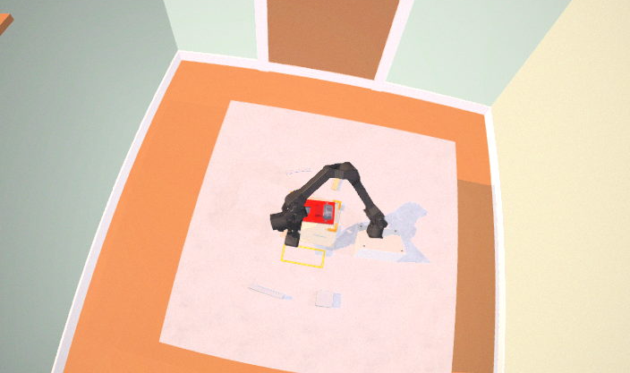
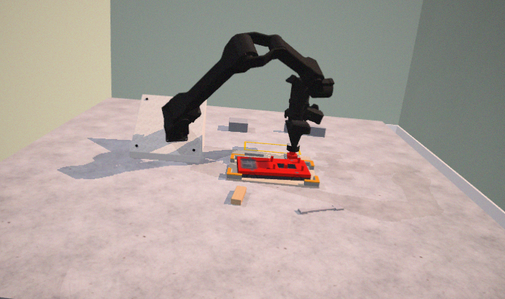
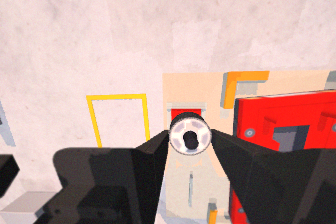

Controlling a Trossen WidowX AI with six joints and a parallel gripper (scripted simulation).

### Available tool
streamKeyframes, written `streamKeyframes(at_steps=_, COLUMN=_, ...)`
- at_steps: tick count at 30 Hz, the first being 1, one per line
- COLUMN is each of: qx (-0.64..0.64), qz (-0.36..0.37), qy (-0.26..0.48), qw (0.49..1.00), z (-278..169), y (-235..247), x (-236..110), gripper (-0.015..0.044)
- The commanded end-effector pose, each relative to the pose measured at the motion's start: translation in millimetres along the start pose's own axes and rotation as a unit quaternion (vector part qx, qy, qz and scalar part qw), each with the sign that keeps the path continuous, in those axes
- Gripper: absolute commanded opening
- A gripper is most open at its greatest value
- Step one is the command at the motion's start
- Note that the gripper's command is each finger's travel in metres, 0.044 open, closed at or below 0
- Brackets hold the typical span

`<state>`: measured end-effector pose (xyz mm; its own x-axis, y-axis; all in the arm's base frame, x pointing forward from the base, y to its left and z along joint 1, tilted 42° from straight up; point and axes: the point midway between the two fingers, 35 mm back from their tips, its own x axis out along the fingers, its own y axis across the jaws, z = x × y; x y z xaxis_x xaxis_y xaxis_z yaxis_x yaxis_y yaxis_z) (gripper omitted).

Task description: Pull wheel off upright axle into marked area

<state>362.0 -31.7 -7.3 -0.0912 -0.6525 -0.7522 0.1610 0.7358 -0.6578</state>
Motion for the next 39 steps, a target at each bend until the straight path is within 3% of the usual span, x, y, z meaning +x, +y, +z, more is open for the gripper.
streamKeyframes(at_steps=1, qx=0.002, qz=0.000, qy=0.001, qw=1.000, z=0, y=0, x=-2, gripper=0.0000)
streamKeyframes(at_steps=39, qx=0.001, qz=0.000, qy=0.000, qw=1.000, z=0, y=0, x=-14, gripper=0.0000)
